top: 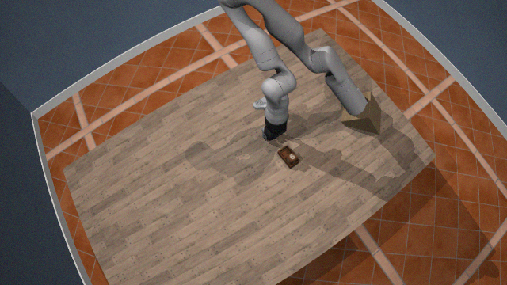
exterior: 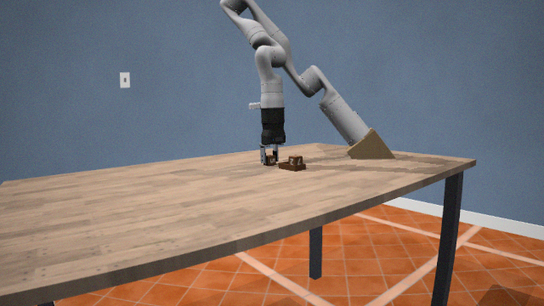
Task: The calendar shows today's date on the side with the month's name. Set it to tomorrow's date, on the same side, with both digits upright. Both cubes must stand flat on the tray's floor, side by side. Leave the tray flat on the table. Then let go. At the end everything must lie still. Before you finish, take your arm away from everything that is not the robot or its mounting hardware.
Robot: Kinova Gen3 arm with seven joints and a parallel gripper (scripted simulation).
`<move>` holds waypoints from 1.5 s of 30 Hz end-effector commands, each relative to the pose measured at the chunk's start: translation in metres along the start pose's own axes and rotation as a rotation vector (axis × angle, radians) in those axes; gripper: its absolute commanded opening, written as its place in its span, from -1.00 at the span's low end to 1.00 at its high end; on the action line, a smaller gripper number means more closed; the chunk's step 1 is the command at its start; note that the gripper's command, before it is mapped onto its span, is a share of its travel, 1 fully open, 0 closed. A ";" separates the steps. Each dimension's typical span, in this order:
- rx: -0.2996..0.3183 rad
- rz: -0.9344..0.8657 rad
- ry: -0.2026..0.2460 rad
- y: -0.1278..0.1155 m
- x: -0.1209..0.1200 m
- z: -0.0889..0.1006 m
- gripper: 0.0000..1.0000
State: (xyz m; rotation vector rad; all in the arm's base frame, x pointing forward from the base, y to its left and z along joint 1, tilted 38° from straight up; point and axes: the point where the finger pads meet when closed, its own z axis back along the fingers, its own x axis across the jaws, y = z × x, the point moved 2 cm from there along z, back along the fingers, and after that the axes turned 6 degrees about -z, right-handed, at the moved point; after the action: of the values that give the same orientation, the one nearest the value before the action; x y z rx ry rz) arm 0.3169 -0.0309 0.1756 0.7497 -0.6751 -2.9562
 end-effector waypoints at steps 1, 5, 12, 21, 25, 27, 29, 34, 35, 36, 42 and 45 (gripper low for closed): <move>0.000 0.000 0.001 0.000 0.000 0.000 0.80; 0.000 0.000 0.001 0.000 0.000 0.000 0.80; 0.000 0.000 0.001 0.000 0.000 0.000 0.80; 0.000 0.000 0.001 0.000 0.000 0.000 0.80; 0.000 0.000 0.001 0.000 0.000 0.000 0.80; 0.000 0.000 0.001 0.000 0.000 0.000 0.20; 0.000 0.000 0.001 0.000 0.000 0.000 0.20; 0.000 0.000 0.001 0.000 0.000 0.000 0.20; 0.000 0.000 0.001 0.000 0.000 0.000 0.20; 0.000 0.000 0.001 0.000 0.000 0.000 0.20; 0.000 0.000 0.001 0.000 0.000 0.000 0.20; 0.000 0.000 0.001 0.000 0.000 0.000 0.20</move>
State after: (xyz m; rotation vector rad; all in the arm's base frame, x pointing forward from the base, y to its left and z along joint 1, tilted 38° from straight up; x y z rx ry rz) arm 0.3169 -0.0310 0.1756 0.7495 -0.6753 -2.9562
